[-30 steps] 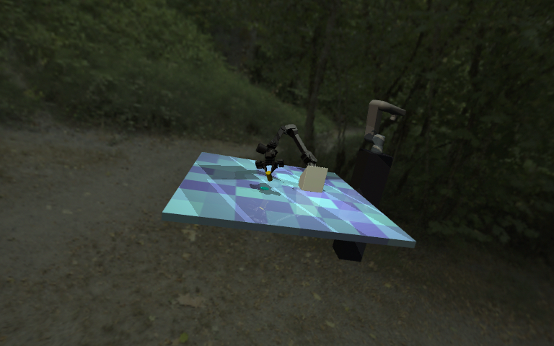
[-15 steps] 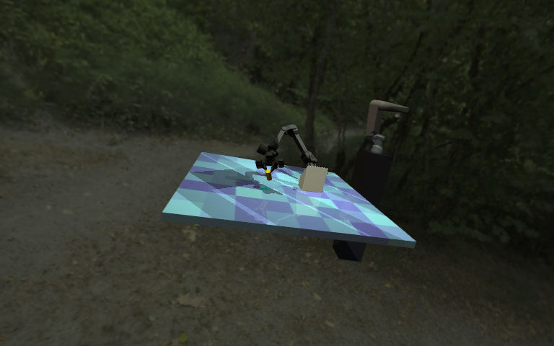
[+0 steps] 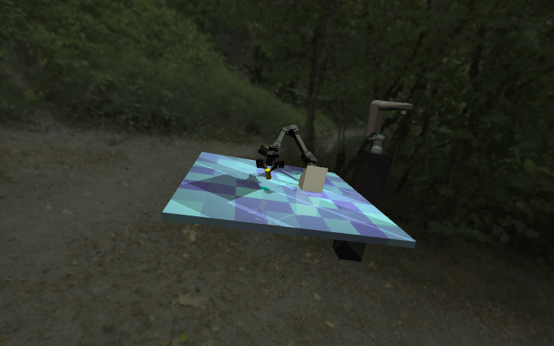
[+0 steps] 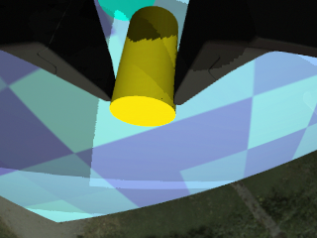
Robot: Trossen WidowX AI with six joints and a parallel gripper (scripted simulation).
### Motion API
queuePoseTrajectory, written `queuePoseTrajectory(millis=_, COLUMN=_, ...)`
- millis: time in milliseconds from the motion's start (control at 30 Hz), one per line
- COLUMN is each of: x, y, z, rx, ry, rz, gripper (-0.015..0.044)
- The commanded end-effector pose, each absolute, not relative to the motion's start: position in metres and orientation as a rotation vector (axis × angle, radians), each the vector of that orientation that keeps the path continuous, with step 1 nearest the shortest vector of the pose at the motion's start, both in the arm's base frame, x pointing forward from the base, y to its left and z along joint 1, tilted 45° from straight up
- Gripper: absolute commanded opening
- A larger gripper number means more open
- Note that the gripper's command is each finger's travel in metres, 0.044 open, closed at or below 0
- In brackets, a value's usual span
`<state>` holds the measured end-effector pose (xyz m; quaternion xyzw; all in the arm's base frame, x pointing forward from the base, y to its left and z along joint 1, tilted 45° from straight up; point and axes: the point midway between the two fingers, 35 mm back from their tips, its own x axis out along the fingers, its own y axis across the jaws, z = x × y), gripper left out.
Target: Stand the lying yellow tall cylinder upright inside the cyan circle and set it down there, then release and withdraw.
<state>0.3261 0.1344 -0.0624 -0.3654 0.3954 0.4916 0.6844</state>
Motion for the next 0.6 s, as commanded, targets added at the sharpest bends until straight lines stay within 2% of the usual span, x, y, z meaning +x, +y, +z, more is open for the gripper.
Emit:
queuePoseTrajectory(millis=0, x=0.323, y=0.134, z=-0.06, rx=-0.815, ry=0.854, rz=1.115, gripper=0.0105)
queuePoseTrajectory(millis=567, x=0.321, y=0.132, z=-0.049, rx=-0.803, ry=0.709, rz=1.144, gripper=0.0105)
